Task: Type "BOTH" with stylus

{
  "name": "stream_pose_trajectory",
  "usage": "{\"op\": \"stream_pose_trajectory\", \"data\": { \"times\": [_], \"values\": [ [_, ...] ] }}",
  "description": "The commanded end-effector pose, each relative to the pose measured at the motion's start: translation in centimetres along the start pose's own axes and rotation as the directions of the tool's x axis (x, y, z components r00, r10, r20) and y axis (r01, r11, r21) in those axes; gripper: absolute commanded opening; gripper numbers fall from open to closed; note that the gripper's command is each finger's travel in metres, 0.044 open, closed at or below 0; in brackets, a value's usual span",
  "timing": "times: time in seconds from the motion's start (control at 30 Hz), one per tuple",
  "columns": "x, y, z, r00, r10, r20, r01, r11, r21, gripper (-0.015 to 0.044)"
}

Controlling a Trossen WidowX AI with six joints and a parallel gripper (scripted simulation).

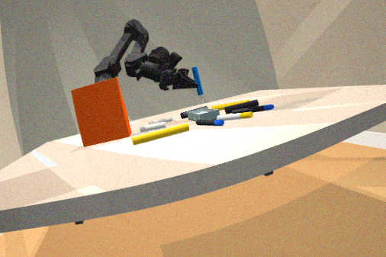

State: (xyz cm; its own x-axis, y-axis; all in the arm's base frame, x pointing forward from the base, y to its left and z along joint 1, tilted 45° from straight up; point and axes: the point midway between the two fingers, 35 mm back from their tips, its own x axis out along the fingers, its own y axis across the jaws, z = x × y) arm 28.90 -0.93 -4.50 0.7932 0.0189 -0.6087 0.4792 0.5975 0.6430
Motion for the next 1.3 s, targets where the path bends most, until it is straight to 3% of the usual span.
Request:
{"op": "stream_pose_trajectory", "data": {
  "times": [0.0,0.5,0.6,0.63,1.27],
  "values": [
    [0.2,-0.7,0.2,1.0,0.001,-0.006,-0.002,1.0,-0.009,0.0],
    [1.1,-0.9,-1.5,1.0,0.0,-0.008,0.0,1.0,-0.009,0.0],
    [1.2,-0.8,-1.6,1.0,0.0,-0.008,0.0,1.0,-0.009,0.0079],
    [1.3,-0.8,-1.7,1.0,0.0,-0.008,0.0,1.0,-0.009,0.0081],
    [1.8,-0.8,-2.5,1.0,-0.001,-0.009,0.001,1.0,-0.009,0.0081]
  ]
}}
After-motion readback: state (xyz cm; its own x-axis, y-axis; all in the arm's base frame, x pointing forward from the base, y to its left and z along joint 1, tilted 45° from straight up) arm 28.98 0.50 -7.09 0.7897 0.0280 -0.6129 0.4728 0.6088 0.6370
